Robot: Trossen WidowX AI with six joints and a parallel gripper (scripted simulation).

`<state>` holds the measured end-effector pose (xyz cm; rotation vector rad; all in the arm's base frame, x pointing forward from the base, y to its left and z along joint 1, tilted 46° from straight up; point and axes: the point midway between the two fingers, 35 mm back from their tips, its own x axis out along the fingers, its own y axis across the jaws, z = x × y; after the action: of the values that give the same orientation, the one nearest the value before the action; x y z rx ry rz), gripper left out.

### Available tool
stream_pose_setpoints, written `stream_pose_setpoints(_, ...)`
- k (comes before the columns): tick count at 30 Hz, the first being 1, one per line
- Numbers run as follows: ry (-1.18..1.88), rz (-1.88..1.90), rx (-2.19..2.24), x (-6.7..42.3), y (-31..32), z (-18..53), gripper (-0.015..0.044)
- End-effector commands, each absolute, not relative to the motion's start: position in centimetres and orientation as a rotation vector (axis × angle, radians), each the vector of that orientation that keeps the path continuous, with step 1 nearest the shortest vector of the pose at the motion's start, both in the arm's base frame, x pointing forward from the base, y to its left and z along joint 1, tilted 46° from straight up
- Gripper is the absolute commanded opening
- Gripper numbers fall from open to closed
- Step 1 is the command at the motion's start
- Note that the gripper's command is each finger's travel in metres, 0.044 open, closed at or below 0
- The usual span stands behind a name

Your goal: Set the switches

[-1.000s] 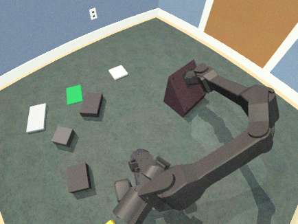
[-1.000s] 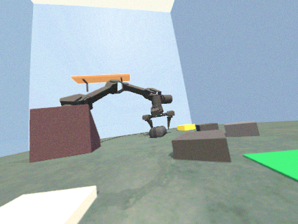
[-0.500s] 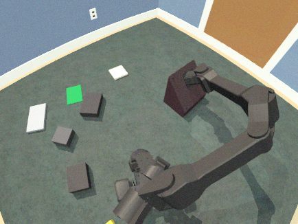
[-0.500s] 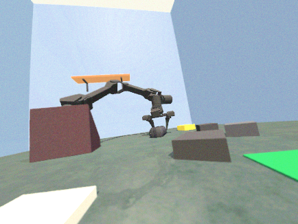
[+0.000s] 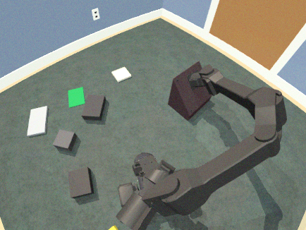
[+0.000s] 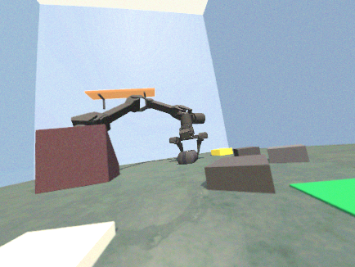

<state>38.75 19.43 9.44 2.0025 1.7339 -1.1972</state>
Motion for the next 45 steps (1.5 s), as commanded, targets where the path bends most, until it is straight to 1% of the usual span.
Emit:
stream_pose_setpoints(1, 1.728, -1.2, 2.013, 38.9, 18.8, 9.7, 0.0335)
stream_pose_setpoints(45, 1.726, -1.202, 2.012, 38.4, 15.8, 11.0, 0.0335)
